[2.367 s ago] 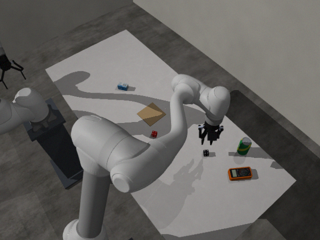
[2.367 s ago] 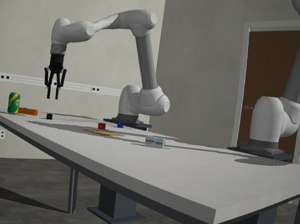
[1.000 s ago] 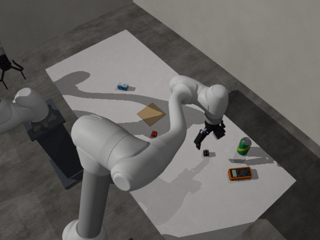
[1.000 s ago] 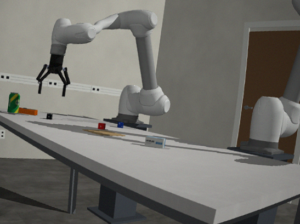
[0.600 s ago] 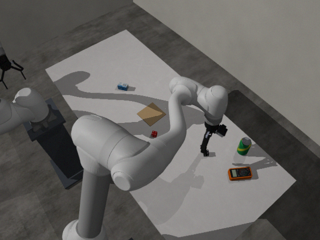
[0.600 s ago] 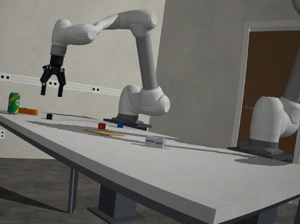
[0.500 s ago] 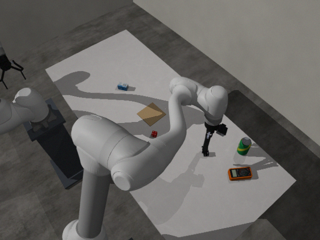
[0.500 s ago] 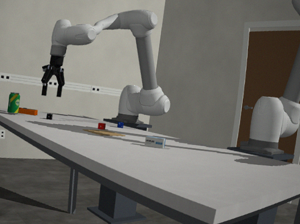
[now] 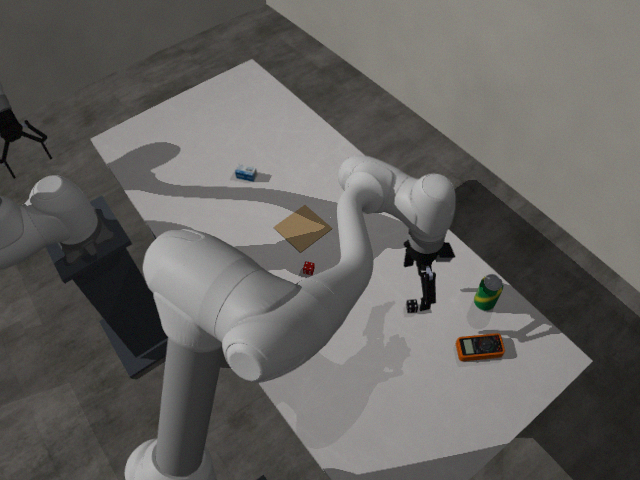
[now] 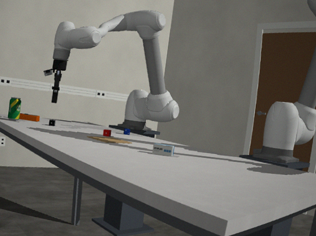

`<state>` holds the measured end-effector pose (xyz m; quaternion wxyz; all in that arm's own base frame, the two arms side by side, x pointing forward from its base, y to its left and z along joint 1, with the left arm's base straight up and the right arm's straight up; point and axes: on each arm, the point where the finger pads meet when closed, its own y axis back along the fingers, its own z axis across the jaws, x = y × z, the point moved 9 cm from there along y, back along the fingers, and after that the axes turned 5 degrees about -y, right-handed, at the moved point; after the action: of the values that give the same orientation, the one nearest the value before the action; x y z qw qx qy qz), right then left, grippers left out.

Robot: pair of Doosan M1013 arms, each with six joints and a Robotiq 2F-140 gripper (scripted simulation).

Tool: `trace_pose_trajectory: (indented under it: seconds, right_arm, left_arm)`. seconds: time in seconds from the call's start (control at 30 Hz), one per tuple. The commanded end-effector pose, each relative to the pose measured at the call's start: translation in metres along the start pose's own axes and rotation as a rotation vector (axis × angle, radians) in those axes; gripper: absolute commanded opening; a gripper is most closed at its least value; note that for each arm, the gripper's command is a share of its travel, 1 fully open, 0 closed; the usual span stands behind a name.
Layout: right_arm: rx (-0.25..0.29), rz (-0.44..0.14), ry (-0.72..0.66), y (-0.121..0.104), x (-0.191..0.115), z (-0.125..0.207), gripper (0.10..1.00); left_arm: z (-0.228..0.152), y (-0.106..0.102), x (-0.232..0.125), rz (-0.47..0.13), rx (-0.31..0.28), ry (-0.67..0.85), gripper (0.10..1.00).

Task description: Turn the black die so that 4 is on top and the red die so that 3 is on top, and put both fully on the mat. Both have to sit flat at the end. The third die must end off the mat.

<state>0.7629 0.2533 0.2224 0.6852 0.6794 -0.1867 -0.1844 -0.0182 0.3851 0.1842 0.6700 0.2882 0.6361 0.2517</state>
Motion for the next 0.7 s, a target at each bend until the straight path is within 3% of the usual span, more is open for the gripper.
trace_pose_trajectory:
  seconds: [0.0, 0.07, 0.5, 0.6, 0.67]
  right_arm:
    - [0.007, -0.005, 0.077, 0.0007, 0.0008, 0.0006, 1.0]
    - [0.008, -0.004, 0.231, -0.0008, 0.0007, 0.0012, 1.0]
    - [0.009, -0.002, 0.76, -0.0057, 0.0002, 0.0034, 1.0]
    - [0.009, -0.002, 0.77, -0.0058, 0.0002, 0.0034, 1.0]
    - [0.009, -0.002, 0.894, -0.007, 0.0001, 0.0039, 1.0]
  left_arm:
    - [-0.0001, 0.0005, -0.0001, 0.001, 0.0, 0.0, 1.0]
    - [-0.0001, 0.0005, -0.0001, 0.001, 0.0, 0.0, 1.0]
    - [-0.0001, 0.0005, -0.0001, 0.001, 0.0, 0.0, 1.0]
    - [-0.0001, 0.0005, -0.0001, 0.001, 0.0, 0.0, 1.0]
    - [-0.0001, 0.0005, -0.0001, 0.001, 0.0, 0.0, 1.0]
